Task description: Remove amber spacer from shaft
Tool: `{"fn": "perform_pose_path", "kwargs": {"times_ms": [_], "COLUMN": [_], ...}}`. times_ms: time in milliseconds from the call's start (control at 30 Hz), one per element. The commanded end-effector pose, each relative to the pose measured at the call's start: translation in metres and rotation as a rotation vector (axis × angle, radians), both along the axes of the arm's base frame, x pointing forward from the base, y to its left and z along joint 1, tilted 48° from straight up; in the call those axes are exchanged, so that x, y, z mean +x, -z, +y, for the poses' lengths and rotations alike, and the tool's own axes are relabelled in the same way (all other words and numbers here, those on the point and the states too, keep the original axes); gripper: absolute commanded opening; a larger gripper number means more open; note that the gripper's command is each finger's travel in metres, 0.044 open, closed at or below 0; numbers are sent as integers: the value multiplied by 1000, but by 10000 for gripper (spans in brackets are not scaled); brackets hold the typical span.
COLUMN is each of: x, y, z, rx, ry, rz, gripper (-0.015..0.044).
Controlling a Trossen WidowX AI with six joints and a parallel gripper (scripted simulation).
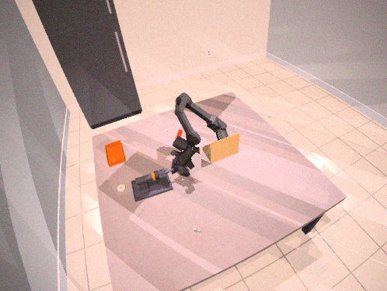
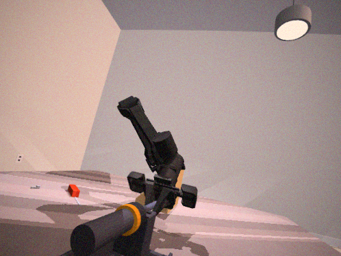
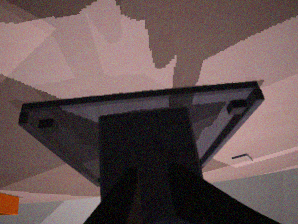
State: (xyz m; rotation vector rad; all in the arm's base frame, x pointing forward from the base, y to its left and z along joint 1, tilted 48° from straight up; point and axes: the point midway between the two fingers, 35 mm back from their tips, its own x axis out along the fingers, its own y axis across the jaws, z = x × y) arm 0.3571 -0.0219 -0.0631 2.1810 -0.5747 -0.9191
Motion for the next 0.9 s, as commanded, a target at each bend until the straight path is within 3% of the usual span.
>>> {"fn": "perform_pose_path", "kwargs": {"times_ms": [0,867], "x": [-1,-4], "y": [0,0], "z": [0,0], "rx": [3,3], "ry": [4,4], "rz": [-4,-4], "gripper": [0,0]}}
